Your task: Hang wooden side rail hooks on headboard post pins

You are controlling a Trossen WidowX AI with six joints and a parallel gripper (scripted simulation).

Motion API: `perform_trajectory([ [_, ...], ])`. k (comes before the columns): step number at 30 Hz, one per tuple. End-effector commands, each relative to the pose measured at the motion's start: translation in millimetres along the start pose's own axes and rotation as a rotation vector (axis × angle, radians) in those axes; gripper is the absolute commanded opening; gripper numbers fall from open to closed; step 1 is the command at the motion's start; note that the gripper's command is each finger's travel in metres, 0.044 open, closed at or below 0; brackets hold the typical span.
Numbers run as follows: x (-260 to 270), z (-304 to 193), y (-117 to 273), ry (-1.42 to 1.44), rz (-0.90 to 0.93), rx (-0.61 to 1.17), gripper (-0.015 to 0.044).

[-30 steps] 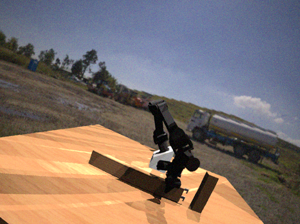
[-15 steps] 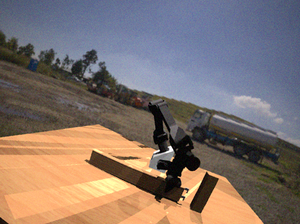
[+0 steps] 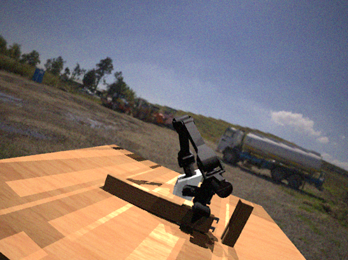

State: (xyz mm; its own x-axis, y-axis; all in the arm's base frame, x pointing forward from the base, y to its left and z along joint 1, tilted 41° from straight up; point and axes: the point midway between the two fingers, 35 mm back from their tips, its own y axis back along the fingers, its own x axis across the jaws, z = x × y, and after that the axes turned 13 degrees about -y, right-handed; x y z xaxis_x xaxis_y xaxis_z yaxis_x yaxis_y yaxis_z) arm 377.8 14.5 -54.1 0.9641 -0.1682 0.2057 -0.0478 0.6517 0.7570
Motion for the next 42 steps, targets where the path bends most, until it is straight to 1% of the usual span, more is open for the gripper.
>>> perform_trajectory([
  [1, 1.0, -2.3, 5.9, -0.009, 0.01, 0.006, 0.0],
  [42, 0.9, -2.3, 12.8, -0.009, 0.01, 0.007, 0.0],
])
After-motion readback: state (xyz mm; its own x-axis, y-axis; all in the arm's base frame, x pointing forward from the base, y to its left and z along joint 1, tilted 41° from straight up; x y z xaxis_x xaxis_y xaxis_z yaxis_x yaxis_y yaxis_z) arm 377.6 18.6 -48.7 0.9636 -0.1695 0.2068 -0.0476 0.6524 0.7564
